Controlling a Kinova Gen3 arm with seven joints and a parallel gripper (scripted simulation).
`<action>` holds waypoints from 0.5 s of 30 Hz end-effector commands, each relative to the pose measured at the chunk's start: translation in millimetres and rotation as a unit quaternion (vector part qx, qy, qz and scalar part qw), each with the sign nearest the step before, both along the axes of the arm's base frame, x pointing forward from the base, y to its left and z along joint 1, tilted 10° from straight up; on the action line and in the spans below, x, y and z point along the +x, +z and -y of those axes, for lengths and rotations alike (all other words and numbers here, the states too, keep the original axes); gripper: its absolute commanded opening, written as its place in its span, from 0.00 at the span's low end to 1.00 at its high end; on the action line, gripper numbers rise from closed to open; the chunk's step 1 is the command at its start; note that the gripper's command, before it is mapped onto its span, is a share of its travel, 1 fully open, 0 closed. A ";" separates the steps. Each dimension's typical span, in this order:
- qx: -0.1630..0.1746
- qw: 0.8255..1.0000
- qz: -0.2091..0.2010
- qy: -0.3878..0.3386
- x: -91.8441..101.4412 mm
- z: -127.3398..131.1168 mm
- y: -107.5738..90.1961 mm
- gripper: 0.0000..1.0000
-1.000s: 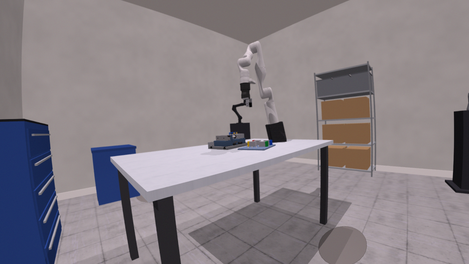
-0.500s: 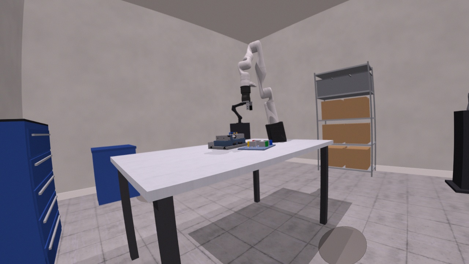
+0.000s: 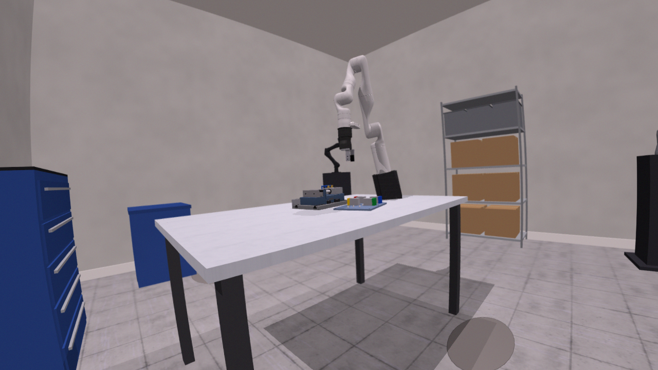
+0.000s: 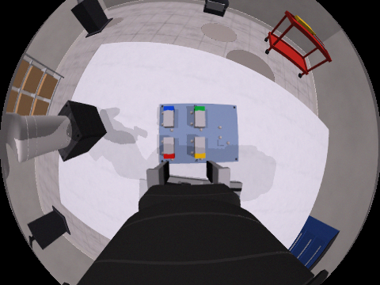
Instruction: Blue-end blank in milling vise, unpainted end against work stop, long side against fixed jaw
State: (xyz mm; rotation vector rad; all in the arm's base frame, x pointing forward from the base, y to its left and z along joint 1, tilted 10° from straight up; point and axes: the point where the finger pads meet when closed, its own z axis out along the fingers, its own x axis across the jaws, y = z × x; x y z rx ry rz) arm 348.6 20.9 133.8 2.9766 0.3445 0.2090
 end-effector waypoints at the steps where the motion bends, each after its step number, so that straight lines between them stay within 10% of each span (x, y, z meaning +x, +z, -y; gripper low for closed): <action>1: -0.003 1.000 -0.009 -0.002 -2.3 5.5 -17.7 1.00; 15: -0.003 1.000 -0.007 -0.001 0.7 7.4 -40.9 1.00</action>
